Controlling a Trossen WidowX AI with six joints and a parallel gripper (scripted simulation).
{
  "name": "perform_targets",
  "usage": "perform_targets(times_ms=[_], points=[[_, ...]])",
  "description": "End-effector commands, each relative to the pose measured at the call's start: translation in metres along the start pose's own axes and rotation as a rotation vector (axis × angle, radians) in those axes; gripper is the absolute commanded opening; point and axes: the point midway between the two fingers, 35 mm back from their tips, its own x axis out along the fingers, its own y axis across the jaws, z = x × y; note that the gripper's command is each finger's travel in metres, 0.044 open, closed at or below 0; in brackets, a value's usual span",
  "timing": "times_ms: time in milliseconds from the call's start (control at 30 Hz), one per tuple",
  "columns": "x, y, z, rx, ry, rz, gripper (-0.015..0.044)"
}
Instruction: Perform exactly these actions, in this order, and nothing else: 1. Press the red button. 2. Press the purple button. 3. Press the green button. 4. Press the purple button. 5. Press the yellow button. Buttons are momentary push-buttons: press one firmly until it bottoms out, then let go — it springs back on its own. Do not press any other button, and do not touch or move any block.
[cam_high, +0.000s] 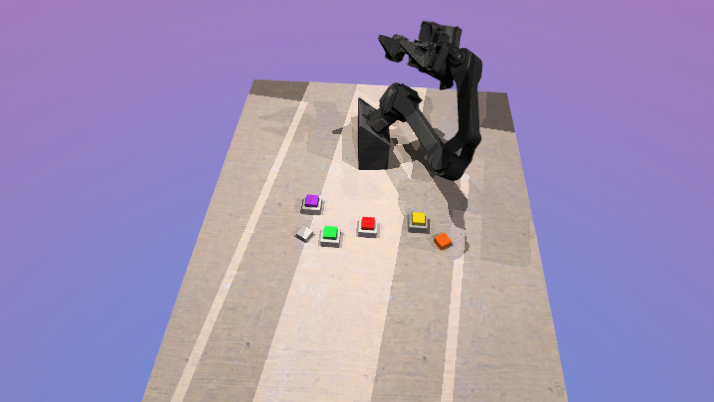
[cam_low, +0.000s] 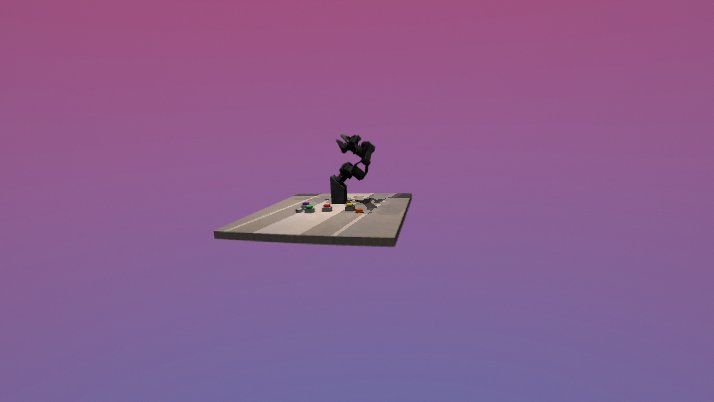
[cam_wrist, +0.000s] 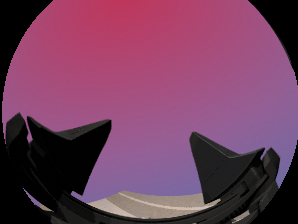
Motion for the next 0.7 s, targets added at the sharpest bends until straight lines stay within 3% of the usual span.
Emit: perform_targets(times_ms=[0, 367, 667], points=[[0.0, 0.0, 0.0, 0.002, 0.006, 0.004, 0.04], [0.016, 0.012, -0.012, 0.083, 0.446, 0.236, 0.04], [0.043, 0.026, -0.049, 0.051, 0.881, 0.412, 0.04]])
